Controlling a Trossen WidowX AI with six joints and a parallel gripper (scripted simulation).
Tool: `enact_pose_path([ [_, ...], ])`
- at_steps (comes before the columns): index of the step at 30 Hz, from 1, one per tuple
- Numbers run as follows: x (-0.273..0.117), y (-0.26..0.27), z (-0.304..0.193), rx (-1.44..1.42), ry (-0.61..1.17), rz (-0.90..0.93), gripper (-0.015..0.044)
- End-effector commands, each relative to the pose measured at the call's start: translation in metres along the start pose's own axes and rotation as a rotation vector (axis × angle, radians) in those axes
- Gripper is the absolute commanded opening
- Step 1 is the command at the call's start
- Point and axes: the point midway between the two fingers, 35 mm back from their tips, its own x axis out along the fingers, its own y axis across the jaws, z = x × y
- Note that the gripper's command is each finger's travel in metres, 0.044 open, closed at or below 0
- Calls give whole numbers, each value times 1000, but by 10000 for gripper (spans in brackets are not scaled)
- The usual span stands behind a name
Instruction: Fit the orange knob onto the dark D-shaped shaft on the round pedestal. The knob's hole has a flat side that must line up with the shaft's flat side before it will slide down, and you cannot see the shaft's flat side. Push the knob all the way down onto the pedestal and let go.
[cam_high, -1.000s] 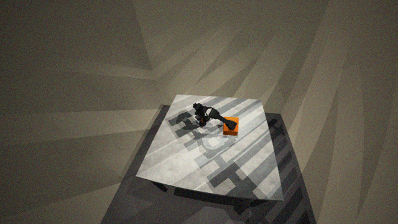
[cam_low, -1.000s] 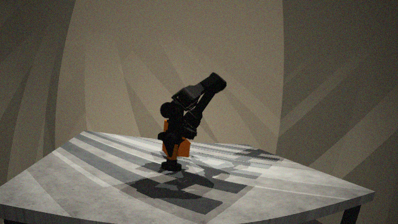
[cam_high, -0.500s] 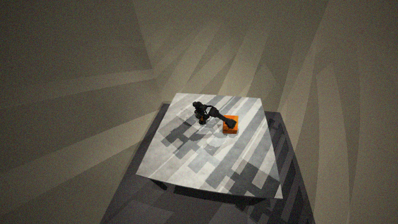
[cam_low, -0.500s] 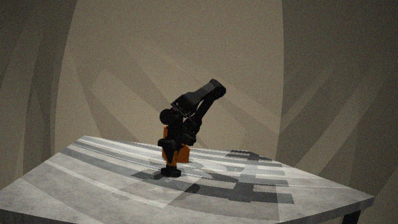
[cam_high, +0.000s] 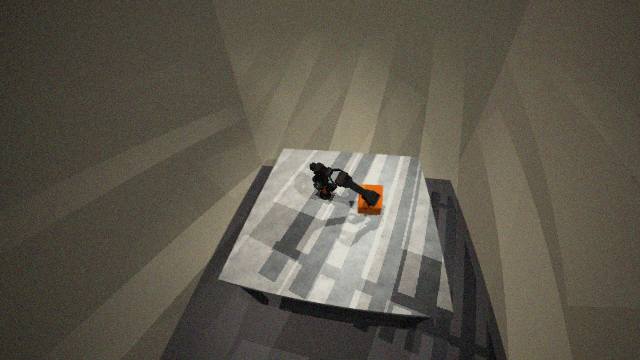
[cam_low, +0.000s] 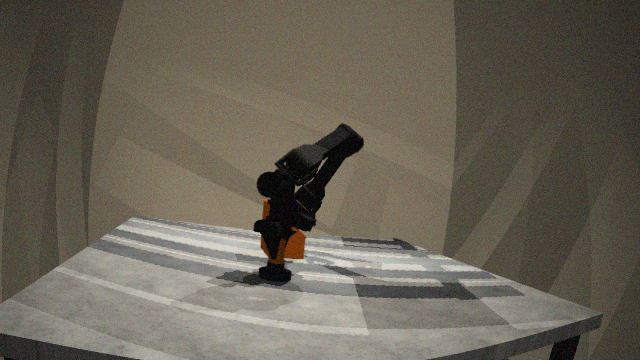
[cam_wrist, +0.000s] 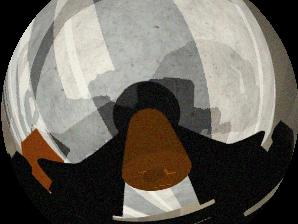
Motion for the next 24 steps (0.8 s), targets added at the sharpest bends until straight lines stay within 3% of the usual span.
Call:
enact_pose_path([
  [1, 0, 0, 0, 0, 0, 0, 236],
  [9, 0, 0, 0, 0, 0, 0, 440],
  [16, -3, -1, 0, 0, 0, -1, 440],
  [21, -82, -3, -1, 3, 4, -3, 440],
  [24, -94, -1, -1, 1, 3, -1, 440],
])
